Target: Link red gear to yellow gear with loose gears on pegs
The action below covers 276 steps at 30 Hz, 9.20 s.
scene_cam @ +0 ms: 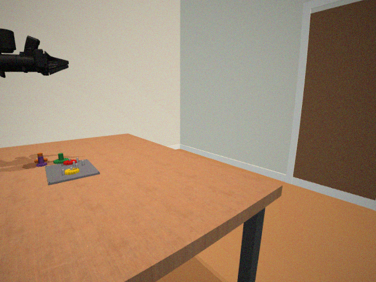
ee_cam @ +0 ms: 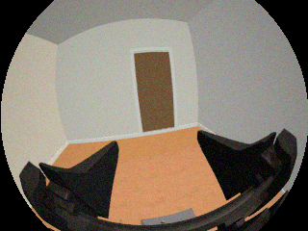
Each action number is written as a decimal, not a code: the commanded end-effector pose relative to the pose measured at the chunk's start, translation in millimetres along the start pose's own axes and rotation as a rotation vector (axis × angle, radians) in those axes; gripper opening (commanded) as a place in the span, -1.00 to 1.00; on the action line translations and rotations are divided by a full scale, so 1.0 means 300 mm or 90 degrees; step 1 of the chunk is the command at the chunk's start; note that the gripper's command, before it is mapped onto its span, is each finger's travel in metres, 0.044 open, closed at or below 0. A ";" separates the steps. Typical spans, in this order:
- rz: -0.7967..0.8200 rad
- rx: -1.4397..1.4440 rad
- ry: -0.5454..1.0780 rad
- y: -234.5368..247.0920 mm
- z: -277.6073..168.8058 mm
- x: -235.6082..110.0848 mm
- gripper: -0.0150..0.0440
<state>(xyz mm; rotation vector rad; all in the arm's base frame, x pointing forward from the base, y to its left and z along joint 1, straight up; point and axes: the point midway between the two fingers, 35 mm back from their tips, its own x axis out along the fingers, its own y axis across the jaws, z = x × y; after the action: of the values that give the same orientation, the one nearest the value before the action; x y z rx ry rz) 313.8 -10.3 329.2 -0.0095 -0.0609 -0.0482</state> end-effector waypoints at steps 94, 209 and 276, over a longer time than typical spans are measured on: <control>-0.194 0.215 1.013 0.655 -1.064 -0.429 -0.49; -0.208 0.218 1.000 0.241 -0.885 -0.051 -0.49; -0.123 0.131 1.011 0.057 -1.045 0.023 -0.49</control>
<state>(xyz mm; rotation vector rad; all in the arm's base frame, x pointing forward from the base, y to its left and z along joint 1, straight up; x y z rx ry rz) 339.6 2.7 20.5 0.2399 1.5249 -0.2371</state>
